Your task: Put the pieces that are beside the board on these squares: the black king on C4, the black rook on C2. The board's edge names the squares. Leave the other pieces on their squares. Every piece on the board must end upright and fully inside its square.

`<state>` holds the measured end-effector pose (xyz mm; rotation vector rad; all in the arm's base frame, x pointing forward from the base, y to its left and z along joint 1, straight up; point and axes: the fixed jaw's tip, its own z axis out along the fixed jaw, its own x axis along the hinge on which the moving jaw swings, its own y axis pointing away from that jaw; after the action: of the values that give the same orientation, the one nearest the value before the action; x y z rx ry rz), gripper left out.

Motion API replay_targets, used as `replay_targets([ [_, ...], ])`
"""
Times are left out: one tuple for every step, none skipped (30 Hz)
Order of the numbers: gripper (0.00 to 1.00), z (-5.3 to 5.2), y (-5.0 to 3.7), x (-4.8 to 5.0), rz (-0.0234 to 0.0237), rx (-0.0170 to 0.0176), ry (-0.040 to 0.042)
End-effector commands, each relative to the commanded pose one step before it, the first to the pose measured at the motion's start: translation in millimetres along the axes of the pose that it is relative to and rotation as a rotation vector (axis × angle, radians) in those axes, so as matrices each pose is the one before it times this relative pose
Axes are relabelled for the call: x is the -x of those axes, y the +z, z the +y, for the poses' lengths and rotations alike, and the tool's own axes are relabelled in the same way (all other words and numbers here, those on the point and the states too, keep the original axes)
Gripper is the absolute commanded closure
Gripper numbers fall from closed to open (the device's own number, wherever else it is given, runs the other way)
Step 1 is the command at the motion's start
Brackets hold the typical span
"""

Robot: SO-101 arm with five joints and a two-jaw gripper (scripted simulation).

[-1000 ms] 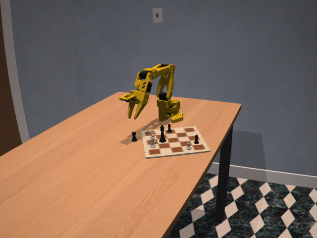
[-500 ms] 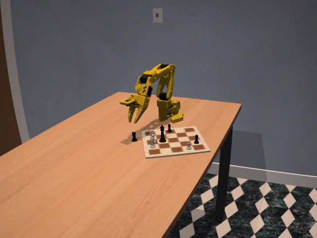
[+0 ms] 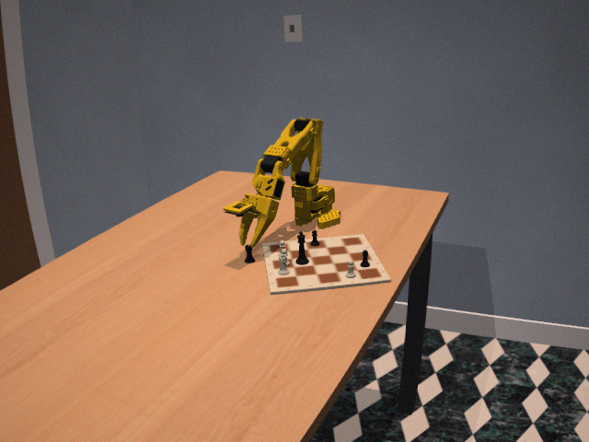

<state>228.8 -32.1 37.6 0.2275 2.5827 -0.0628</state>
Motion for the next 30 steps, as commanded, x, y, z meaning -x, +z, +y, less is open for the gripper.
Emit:
replay_targets([
  [0.88, -1.33, 8.899, -5.227, 0.00272, -0.00242, 0.00754],
  [0.88, -0.01, 1.827, -1.164, 0.00008, 0.0, 0.0],
  [0.88, -0.01, 1.737, -1.003, 0.00005, 0.0, 0.0],
  [0.88, -0.01, 1.602, -0.889, 0.00006, 0.0, 0.0],
  [0.88, 0.0, 1.417, -0.813, 0.00004, 0.0, 0.0],
  [0.88, 0.0, 1.235, -0.732, 0.00005, 0.0, 0.0],
  [0.88, 0.0, 1.055, -0.64, 0.00004, 0.0, 0.0],
  [0.88, 0.0, 0.883, -0.55, 0.00004, 0.0, 0.0],
  [0.88, 0.0, 0.718, -0.453, 0.00003, 0.0, 0.0],
  [0.88, 0.0, 0.564, -0.363, 0.00003, 0.0, 0.0],
  [0.88, 0.0, 0.421, -0.272, 0.00001, 0.0, 0.0],
  [0.88, 0.0, 0.295, -0.194, 0.00002, 0.0, 0.0],
  [0.88, 0.0, 0.186, -0.122, 0.0, 0.0, 0.0],
  [0.88, 0.0, 0.0, 0.0, 0.0, 0.0, 0.0],
  [0.88, 0.0, 0.0, 0.0, 0.0, 0.0, 0.0],
  [0.88, 0.0, 0.1, -0.067, 0.00001, 0.0, 0.0],
  [0.88, 0.0, 0.038, -0.024, 0.0, 0.0, 0.0],
  [0.88, 0.0, 0.006, -0.005, 0.00001, 0.0, 0.0],
  [0.88, 0.0, -0.003, -0.037, 0.0, 0.0, 0.0],
  [0.88, 0.0, -0.016, -0.221, 0.00003, 0.00001, -0.00001],
  [0.88, 0.01, -0.035, -0.468, 0.00005, 0.00002, -0.00002],
  [0.88, 0.01, -0.051, -0.691, 0.00009, 0.00003, -0.00003],
  [0.88, 0.01, -0.061, -0.816, 0.00009, 0.00003, -0.00004],
  [0.88, 0.01, -0.061, -0.82, 0.0001, 0.00003, -0.00004],
  [0.88, 0.01, -0.053, -0.692, 0.00007, 0.00003, -0.00003],
  [0.88, 0.01, -0.036, -0.474, 0.00006, 0.00002, -0.00002],
  [0.88, 0.0, -0.017, -0.221, 0.00002, 0.00001, -0.00001],
  [0.88, 0.0, -0.003, -0.04, 0.00001, 0.0, 0.0],
  [0.88, 0.0, 0.0, 0.001, -0.00001, 0.0, 0.0],
  [0.88, 0.0, 0.0, -0.001, 0.00001, 0.0, 0.0],
])
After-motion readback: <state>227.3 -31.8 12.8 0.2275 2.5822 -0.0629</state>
